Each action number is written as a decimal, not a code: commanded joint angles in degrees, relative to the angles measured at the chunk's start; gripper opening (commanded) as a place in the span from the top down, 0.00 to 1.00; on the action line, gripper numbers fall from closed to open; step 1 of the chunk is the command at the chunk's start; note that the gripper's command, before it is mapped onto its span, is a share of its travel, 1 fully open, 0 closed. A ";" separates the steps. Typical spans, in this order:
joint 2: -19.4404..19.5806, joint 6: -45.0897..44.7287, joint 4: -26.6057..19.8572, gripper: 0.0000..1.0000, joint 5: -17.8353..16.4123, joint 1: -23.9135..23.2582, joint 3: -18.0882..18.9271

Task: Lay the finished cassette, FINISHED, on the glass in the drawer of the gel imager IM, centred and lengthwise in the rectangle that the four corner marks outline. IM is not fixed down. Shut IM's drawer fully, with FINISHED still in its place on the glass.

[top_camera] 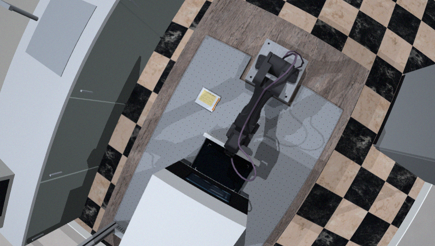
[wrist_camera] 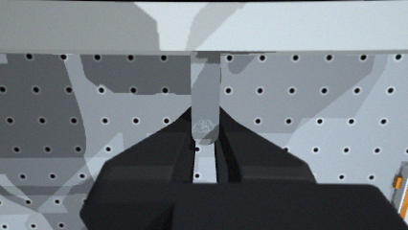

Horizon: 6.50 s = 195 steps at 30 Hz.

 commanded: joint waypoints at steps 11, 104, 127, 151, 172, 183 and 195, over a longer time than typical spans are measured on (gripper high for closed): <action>-2.78 -0.55 -3.85 1.00 -0.35 -0.50 0.28; -9.40 -0.95 -8.66 1.00 -0.33 -0.92 -6.96; -9.40 -0.95 -8.66 1.00 -0.33 -0.92 -6.96; -4.68 -0.47 -8.67 0.65 -0.04 -0.26 -1.67; -6.89 -0.72 -10.85 0.65 -0.12 -0.49 -0.15; -9.01 -0.82 -13.78 0.65 -0.19 -0.77 0.65; -11.61 -0.93 -17.58 0.65 -0.29 -1.00 1.85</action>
